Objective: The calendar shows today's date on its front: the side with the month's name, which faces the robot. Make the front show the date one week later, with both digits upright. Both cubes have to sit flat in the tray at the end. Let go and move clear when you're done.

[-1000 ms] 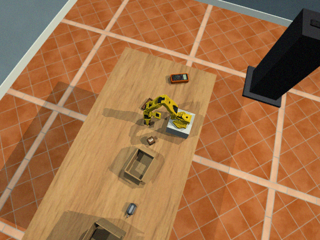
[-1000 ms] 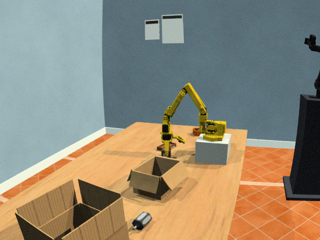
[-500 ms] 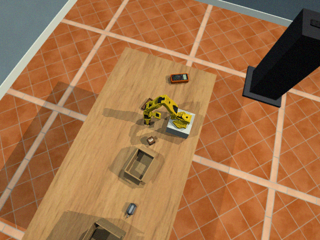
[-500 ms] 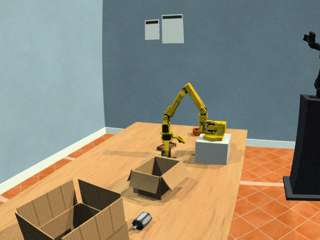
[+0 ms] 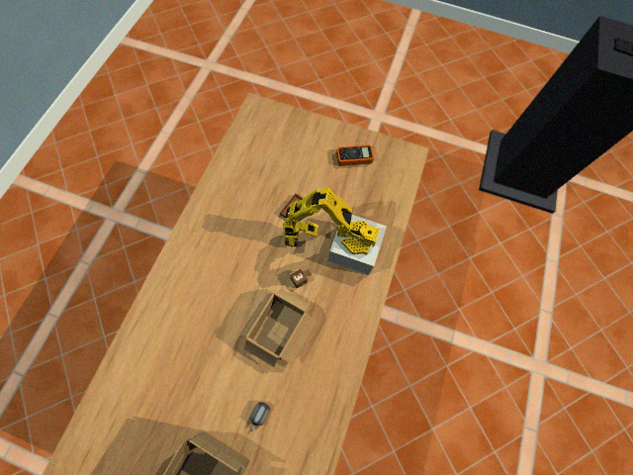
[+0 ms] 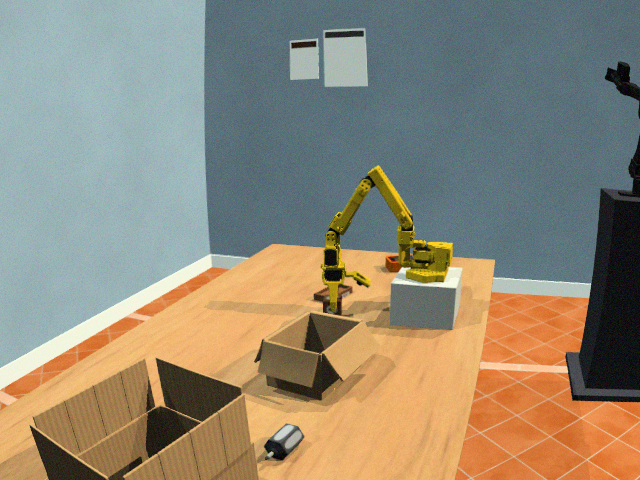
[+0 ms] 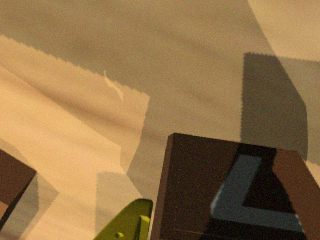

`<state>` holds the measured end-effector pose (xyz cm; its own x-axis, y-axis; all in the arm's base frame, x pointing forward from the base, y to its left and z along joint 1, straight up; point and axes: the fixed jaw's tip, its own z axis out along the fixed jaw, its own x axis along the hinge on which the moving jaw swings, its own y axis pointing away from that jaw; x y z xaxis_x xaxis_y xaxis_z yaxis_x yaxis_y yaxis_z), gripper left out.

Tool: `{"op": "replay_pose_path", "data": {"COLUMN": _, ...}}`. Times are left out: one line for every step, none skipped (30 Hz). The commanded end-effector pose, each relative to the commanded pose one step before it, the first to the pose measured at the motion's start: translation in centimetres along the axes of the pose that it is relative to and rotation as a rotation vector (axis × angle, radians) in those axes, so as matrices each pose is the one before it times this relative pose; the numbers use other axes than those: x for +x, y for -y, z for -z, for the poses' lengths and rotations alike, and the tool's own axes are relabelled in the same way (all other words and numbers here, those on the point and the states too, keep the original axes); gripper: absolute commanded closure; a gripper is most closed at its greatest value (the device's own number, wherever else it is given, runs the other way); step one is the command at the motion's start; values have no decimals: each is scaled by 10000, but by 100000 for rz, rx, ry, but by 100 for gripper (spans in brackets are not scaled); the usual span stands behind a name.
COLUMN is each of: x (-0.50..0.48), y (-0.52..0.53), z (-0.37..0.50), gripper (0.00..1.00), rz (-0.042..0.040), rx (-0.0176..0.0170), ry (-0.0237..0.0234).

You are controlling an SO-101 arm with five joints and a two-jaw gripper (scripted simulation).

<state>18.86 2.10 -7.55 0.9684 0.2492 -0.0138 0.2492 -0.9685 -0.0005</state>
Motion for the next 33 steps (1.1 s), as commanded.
{"op": "replay_pose_path", "data": {"x": 1439, "y": 1796, "z": -1258, "gripper": 73, "rz": -364, "rx": 17, "ry": -610}}
{"op": "replay_pose_path", "data": {"x": 0, "y": 126, "z": 0, "gripper": 73, "rz": 0, "rx": 0, "ry": 0}}
{"op": "replay_pose_path", "data": {"x": 0, "y": 114, "z": 0, "gripper": 73, "rz": 0, "rx": 0, "ry": 0}}
{"op": "replay_pose_path", "data": {"x": -6, "y": 90, "z": 0, "gripper": 73, "rz": 0, "rx": 0, "ry": 0}}
{"op": "replay_pose_path", "data": {"x": 0, "y": 78, "z": 0, "gripper": 73, "rz": 0, "rx": -3, "ry": 0}}
{"op": "replay_pose_path", "data": {"x": 0, "y": 60, "z": 0, "gripper": 73, "rz": 0, "rx": 0, "ry": 0}}
{"op": "replay_pose_path", "data": {"x": 0, "y": 42, "z": 0, "gripper": 73, "rz": 0, "rx": 0, "ry": 0}}
{"op": "replay_pose_path", "data": {"x": 0, "y": 36, "z": 0, "gripper": 73, "rz": 0, "rx": 0, "ry": 0}}
{"op": "replay_pose_path", "data": {"x": 0, "y": 18, "z": 0, "gripper": 73, "rz": 0, "rx": 0, "ry": 0}}
{"op": "replay_pose_path", "data": {"x": 0, "y": 12, "z": 0, "gripper": 73, "rz": 0, "rx": 0, "ry": 0}}
{"op": "replay_pose_path", "data": {"x": 0, "y": 6, "z": 0, "gripper": 73, "rz": 0, "rx": 0, "ry": 0}}
{"op": "replay_pose_path", "data": {"x": 0, "y": 0, "z": 0, "gripper": 73, "rz": 0, "rx": 0, "ry": 0}}
{"op": "replay_pose_path", "data": {"x": 0, "y": 0, "z": 0, "gripper": 73, "rz": 0, "rx": 0, "ry": 0}}
{"op": "replay_pose_path", "data": {"x": 0, "y": 0, "z": 0, "gripper": 73, "rz": 0, "rx": 0, "ry": 0}}
{"op": "replay_pose_path", "data": {"x": 4, "y": 0, "z": 1, "gripper": 73, "rz": -3, "rx": 2, "ry": 1}}
{"op": "replay_pose_path", "data": {"x": 0, "y": 0, "z": 0, "gripper": 73, "rz": 0, "rx": 0, "ry": 0}}
{"op": "replay_pose_path", "data": {"x": 0, "y": 0, "z": 0, "gripper": 74, "rz": 0, "rx": 0, "ry": 0}}
{"op": "replay_pose_path", "data": {"x": 0, "y": 0, "z": 0, "gripper": 74, "rz": 0, "rx": 0, "ry": 0}}
{"op": "replay_pose_path", "data": {"x": 0, "y": 0, "z": 0, "gripper": 74, "rz": 0, "rx": 0, "ry": 0}}
{"op": "replay_pose_path", "data": {"x": 0, "y": 0, "z": 0, "gripper": 75, "rz": 0, "rx": 0, "ry": 0}}
{"op": "replay_pose_path", "data": {"x": 0, "y": 0, "z": 0, "gripper": 76, "rz": 0, "rx": 0, "ry": 0}}
{"op": "replay_pose_path", "data": {"x": 0, "y": 0, "z": 0, "gripper": 77, "rz": 0, "rx": 0, "ry": 0}}
{"op": "replay_pose_path", "data": {"x": 0, "y": 0, "z": 0, "gripper": 78, "rz": 0, "rx": 0, "ry": 0}}
{"op": "replay_pose_path", "data": {"x": 0, "y": 0, "z": 0, "gripper": 79, "rz": 0, "rx": 0, "ry": 0}}
{"op": "replay_pose_path", "data": {"x": 0, "y": 0, "z": 0, "gripper": 80, "rz": 0, "rx": 0, "ry": 0}}
{"op": "replay_pose_path", "data": {"x": 0, "y": 0, "z": 0, "gripper": 82, "rz": 0, "rx": 0, "ry": 0}}
{"op": "replay_pose_path", "data": {"x": 0, "y": 0, "z": 0, "gripper": 83, "rz": 0, "rx": 0, "ry": 0}}
{"op": "replay_pose_path", "data": {"x": 0, "y": 0, "z": 0, "gripper": 85, "rz": 0, "rx": 0, "ry": 0}}
{"op": "replay_pose_path", "data": {"x": 0, "y": 0, "z": 0, "gripper": 87, "rz": 0, "rx": 0, "ry": 0}}
{"op": "replay_pose_path", "data": {"x": 0, "y": 0, "z": 0, "gripper": 87, "rz": 0, "rx": 0, "ry": 0}}
{"op": "replay_pose_path", "data": {"x": 0, "y": 0, "z": 0, "gripper": 87, "rz": 0, "rx": 0, "ry": 0}}
{"op": "replay_pose_path", "data": {"x": -1, "y": 0, "z": 0, "gripper": 88, "rz": 1, "rx": -1, "ry": -2}}
{"op": "replay_pose_path", "data": {"x": 0, "y": 0, "z": 0, "gripper": 90, "rz": 0, "rx": 0, "ry": 0}}
